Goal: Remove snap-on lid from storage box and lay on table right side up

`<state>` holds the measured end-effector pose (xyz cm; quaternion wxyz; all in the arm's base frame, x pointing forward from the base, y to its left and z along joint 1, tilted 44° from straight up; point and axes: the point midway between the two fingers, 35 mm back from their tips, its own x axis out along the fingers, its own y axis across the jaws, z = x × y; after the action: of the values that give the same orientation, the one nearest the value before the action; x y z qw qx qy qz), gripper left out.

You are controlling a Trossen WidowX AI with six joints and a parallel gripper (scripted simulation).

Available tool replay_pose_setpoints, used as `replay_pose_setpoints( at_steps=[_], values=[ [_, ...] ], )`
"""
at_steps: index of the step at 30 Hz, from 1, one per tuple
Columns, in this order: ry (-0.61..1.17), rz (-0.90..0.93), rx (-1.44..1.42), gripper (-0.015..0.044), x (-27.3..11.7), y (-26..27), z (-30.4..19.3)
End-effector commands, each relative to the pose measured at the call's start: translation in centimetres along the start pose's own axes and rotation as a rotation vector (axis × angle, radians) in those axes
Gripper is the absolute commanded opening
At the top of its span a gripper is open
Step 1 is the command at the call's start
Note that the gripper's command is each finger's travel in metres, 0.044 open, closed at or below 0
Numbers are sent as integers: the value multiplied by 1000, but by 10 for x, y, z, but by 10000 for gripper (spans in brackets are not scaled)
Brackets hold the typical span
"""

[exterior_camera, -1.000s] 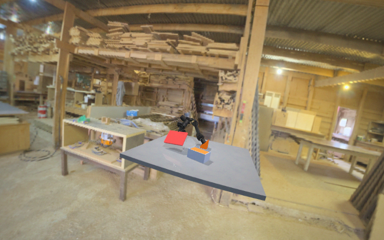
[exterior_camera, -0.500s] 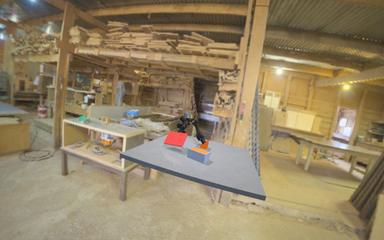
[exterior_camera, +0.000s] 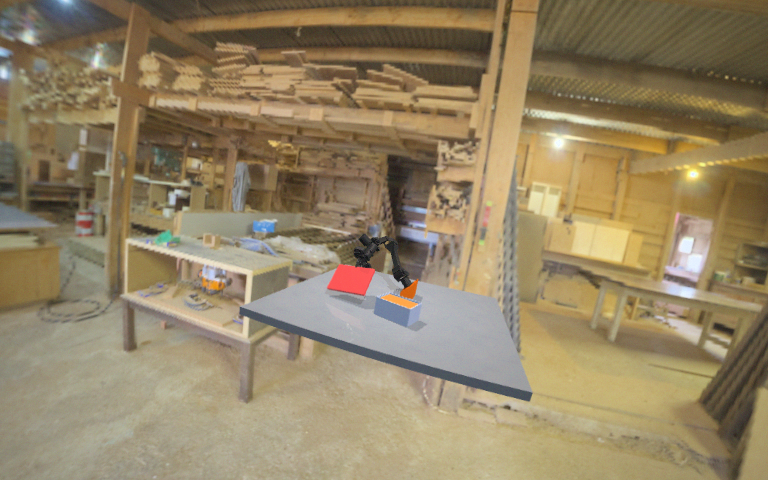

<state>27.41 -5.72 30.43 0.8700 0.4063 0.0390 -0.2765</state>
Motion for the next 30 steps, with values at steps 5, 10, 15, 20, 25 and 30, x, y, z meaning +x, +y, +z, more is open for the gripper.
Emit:
replay_pose_setpoints(
  at_steps=[5, 10, 15, 20, 25, 30],
  values=[
    [4, 14, -1, 0, 3, -3, 0],
    [4, 15, -1, 0, 5, -6, 0],
    [4, 15, -1, 0, 8, -9, 0],
    [3, 15, -1, 0, 11, -12, 0],
    [3, 15, -1, 0, 13, -15, 0],
    [3, 16, -1, 0, 16, -17, 0]
  ],
)
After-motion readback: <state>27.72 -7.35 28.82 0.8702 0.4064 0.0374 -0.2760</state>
